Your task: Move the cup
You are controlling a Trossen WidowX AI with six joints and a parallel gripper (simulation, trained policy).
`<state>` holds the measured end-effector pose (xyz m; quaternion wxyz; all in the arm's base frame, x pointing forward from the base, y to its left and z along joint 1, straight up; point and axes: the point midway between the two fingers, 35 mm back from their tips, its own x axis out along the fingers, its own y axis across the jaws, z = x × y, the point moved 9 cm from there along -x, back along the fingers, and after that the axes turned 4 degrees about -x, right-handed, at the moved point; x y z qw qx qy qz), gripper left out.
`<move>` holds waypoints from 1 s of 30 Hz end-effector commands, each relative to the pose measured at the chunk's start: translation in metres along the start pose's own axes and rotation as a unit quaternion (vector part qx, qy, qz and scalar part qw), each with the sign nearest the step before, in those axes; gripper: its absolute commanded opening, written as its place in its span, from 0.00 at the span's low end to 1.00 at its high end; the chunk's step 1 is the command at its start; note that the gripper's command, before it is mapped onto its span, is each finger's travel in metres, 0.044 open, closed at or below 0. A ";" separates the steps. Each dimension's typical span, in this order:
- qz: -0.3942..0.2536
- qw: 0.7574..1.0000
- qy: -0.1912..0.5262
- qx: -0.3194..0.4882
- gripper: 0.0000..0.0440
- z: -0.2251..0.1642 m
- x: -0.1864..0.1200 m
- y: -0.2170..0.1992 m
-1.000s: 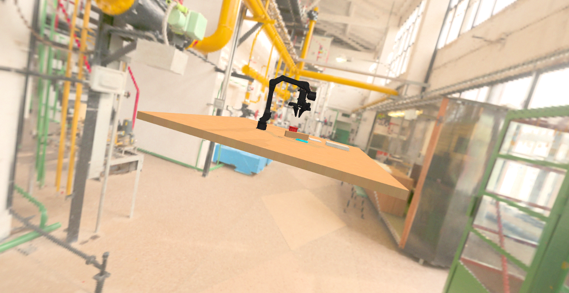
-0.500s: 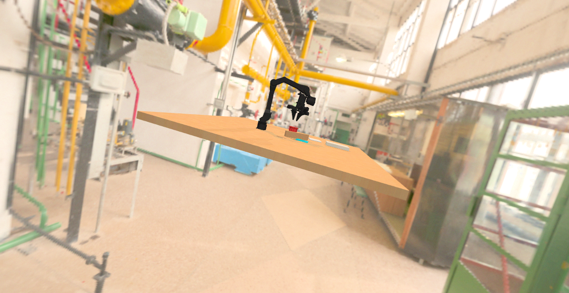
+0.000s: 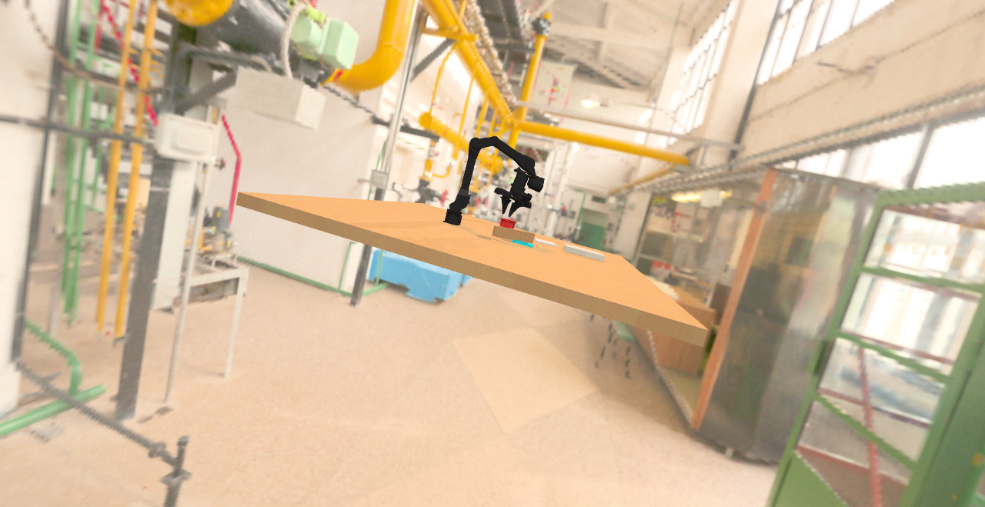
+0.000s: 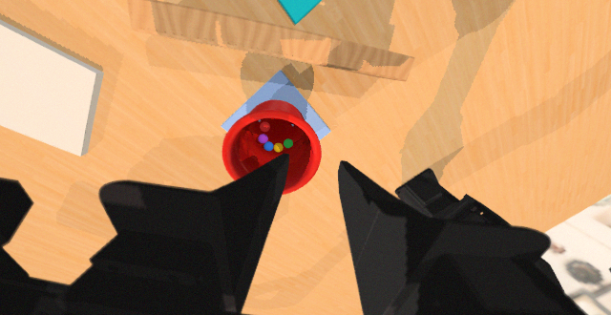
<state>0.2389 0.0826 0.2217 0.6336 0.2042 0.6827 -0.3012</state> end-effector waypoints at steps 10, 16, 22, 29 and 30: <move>-0.023 0.999 0.001 -0.025 0.37 -0.005 0.037 0.006; -0.029 0.998 0.002 -0.046 0.37 -0.007 0.058 0.008; -0.030 0.997 0.003 -0.075 0.25 -0.008 0.076 0.009; -0.018 0.995 -0.007 -0.099 0.05 -0.006 0.078 0.008; -0.016 0.995 -0.008 -0.100 0.05 -0.005 0.077 0.008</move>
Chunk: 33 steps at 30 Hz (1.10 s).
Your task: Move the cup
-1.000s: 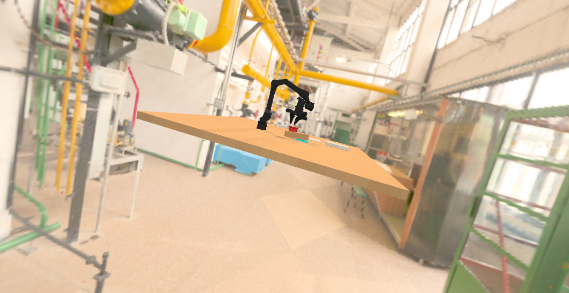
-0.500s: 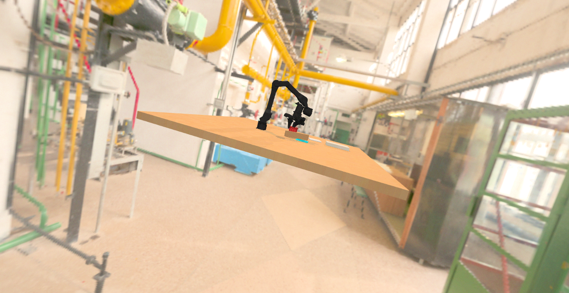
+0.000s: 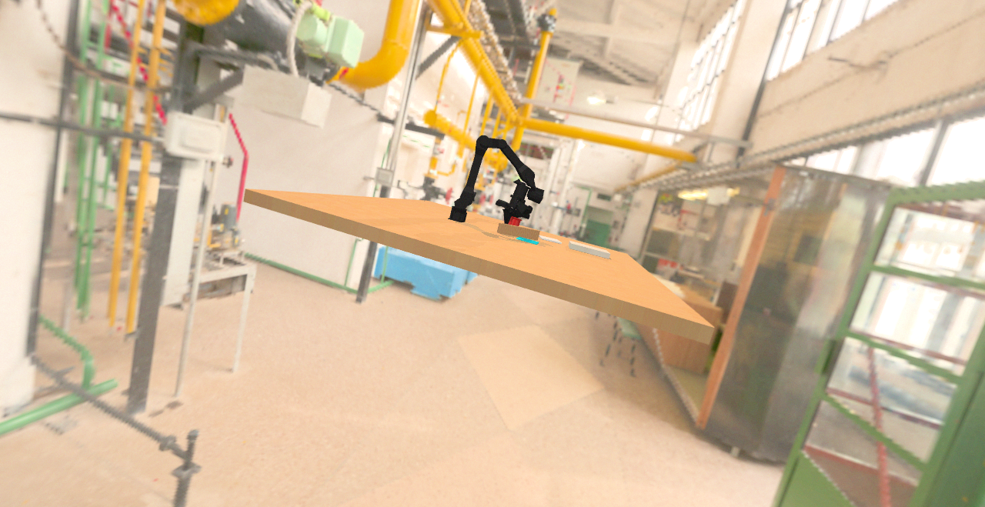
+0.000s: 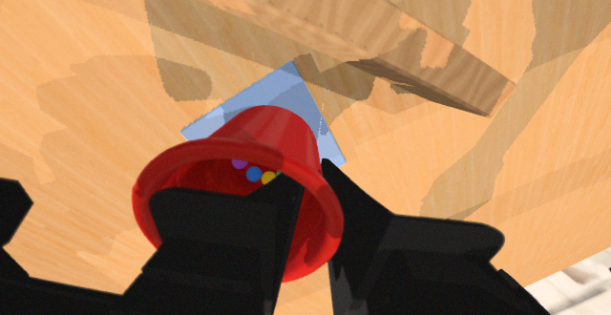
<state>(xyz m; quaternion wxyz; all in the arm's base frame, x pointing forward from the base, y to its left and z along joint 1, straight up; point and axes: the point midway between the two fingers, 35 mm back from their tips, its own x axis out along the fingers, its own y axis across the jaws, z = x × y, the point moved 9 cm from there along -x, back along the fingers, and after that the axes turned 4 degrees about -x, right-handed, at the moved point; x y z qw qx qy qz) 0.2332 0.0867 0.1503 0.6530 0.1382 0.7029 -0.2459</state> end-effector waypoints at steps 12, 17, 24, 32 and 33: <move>0.026 1.000 -0.014 0.003 0.08 0.008 -0.014 -0.001; 0.038 0.999 -0.018 0.019 0.08 0.012 -0.027 -0.004; 0.060 0.997 -0.026 0.047 0.07 0.019 -0.048 -0.011; 0.082 0.993 -0.040 0.079 0.05 0.031 -0.069 -0.020; 0.085 0.992 -0.042 0.083 0.04 0.033 -0.071 -0.021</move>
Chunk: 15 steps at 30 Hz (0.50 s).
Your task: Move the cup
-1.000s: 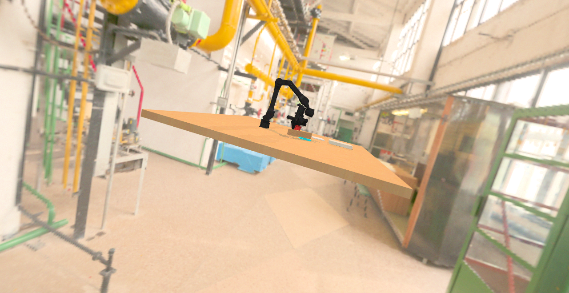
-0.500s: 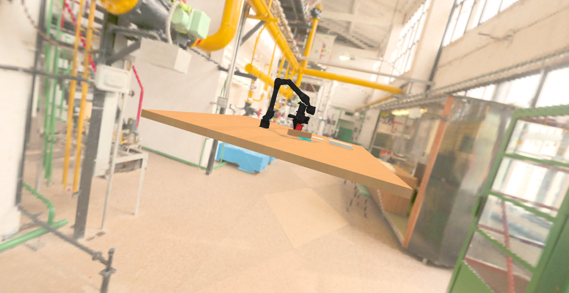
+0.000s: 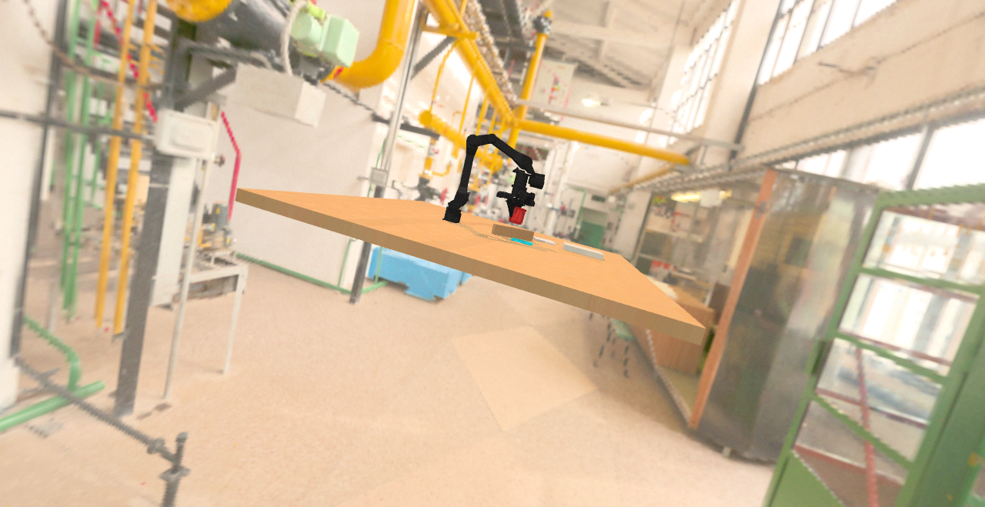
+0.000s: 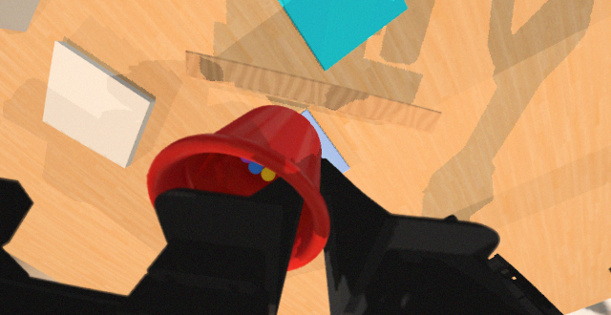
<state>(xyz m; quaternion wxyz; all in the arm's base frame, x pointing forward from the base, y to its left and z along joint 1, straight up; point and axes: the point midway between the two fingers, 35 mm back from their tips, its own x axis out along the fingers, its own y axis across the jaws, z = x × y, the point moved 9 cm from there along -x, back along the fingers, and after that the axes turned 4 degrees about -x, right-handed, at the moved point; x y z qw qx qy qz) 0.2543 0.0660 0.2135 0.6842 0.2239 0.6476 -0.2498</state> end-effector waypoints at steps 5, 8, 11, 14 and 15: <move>0.025 0.999 -0.019 0.037 0.03 0.019 -0.017 -0.004; 0.033 0.998 -0.028 0.049 0.02 0.028 -0.020 -0.006; 0.040 0.997 -0.037 0.061 0.01 0.037 -0.022 -0.008; 0.045 0.995 -0.047 0.072 0.01 0.046 -0.023 -0.010; 0.047 0.995 -0.050 0.076 0.01 0.049 -0.022 -0.011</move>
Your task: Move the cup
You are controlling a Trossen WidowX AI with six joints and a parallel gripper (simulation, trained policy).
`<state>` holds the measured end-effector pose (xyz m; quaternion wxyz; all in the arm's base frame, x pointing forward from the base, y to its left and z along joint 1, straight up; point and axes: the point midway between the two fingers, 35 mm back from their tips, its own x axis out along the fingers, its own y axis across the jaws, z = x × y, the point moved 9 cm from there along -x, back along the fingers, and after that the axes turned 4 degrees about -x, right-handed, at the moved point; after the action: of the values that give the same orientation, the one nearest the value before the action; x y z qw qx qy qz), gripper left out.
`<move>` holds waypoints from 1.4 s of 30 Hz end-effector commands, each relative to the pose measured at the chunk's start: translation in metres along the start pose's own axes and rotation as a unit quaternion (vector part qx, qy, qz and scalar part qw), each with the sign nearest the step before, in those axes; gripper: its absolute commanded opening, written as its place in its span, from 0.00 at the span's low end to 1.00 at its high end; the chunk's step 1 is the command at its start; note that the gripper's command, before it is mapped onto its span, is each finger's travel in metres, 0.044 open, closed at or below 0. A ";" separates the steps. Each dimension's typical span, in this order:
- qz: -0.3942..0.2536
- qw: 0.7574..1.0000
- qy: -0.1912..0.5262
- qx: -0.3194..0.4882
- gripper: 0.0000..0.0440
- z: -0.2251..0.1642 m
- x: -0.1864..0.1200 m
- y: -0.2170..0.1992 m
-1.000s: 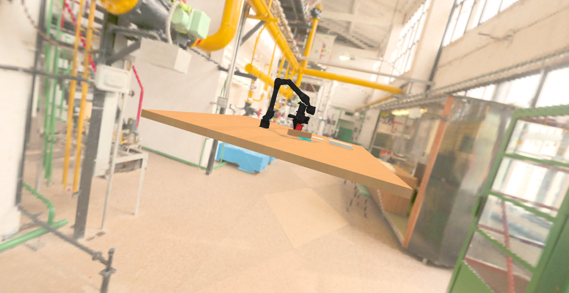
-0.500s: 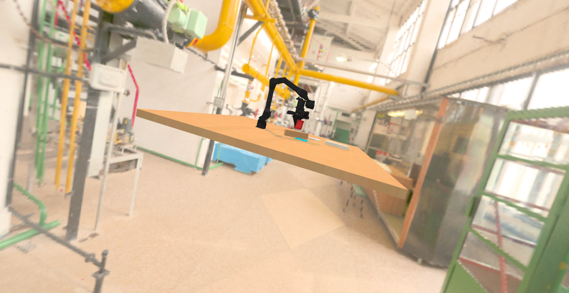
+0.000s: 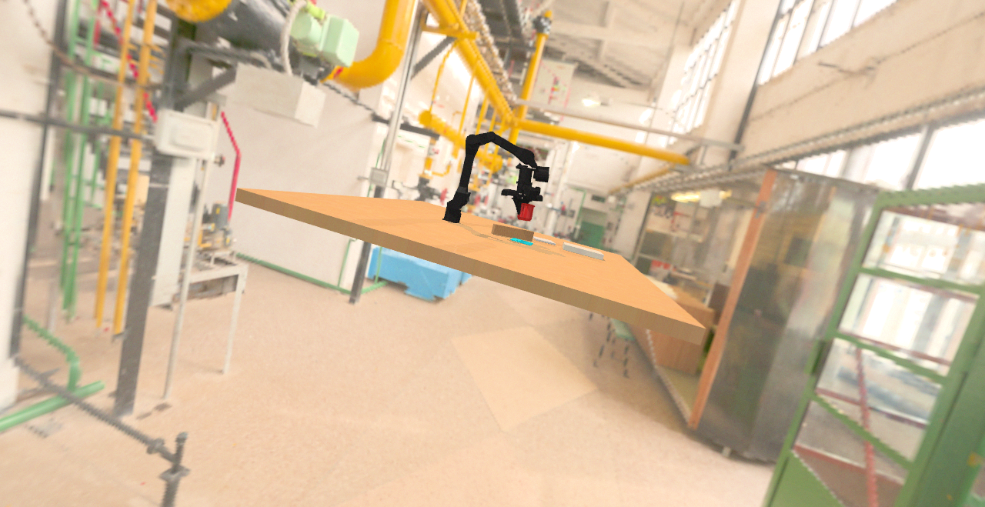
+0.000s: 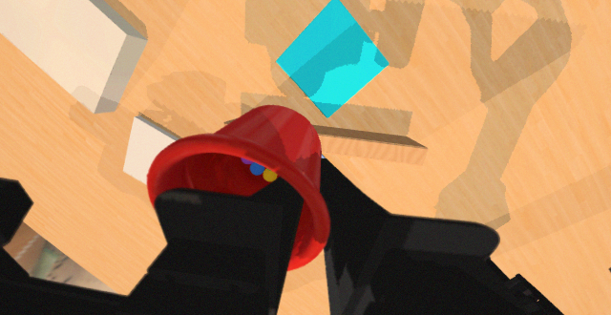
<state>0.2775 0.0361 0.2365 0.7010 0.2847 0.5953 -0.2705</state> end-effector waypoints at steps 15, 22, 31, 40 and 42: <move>0.016 0.997 -0.045 0.059 0.00 0.053 0.021 -0.009; 0.013 0.996 -0.048 0.072 0.00 0.061 0.040 -0.015; 0.005 0.996 -0.044 0.083 0.00 0.060 0.065 -0.023; -0.011 0.995 -0.031 0.095 0.06 0.055 0.085 -0.033; -0.010 0.995 -0.031 0.097 0.10 0.055 0.087 -0.035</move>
<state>0.3051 -0.0285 0.1610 0.6896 0.3348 0.5475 -0.3355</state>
